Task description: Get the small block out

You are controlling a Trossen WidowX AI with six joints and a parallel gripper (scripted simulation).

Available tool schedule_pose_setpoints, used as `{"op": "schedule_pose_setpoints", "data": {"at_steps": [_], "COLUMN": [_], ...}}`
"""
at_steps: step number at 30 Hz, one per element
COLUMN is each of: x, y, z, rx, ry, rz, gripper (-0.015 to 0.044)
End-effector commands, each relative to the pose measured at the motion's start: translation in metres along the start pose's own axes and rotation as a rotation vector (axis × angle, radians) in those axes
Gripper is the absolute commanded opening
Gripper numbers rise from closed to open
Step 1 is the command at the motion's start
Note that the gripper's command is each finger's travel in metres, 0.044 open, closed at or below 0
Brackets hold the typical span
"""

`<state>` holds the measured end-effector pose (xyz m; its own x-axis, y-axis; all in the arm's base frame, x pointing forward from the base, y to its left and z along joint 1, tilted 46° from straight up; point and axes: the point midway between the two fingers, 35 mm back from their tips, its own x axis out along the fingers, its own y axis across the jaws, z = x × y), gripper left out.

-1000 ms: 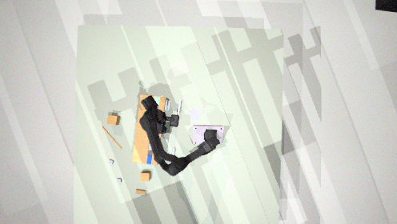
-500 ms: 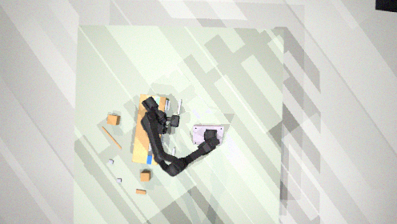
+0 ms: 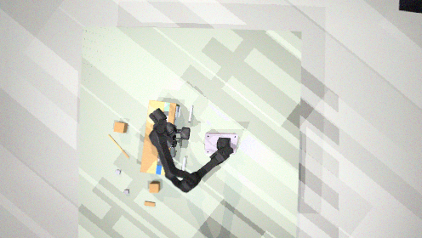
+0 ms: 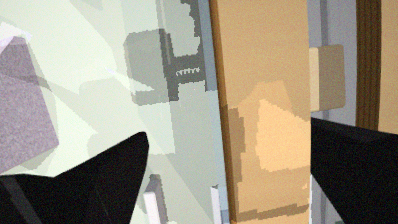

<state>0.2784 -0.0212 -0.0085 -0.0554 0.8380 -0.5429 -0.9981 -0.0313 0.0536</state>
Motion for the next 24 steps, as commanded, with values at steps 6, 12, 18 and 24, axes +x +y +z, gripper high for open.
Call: {"op": "schedule_pose_setpoints", "data": {"at_steps": [6,12,18,24], "x": [0.005,0.007,0.009,0.010], "y": [0.000,0.000,0.000,0.000], "z": [0.016,0.025,0.035,0.044], "rx": [0.006,0.006,0.006,0.006], "ry": [-0.006,-0.007,-0.007,-0.008], "rz": [0.001,0.001,0.001,0.001], "gripper": [0.0400,0.0400,0.0400,0.0400]}}
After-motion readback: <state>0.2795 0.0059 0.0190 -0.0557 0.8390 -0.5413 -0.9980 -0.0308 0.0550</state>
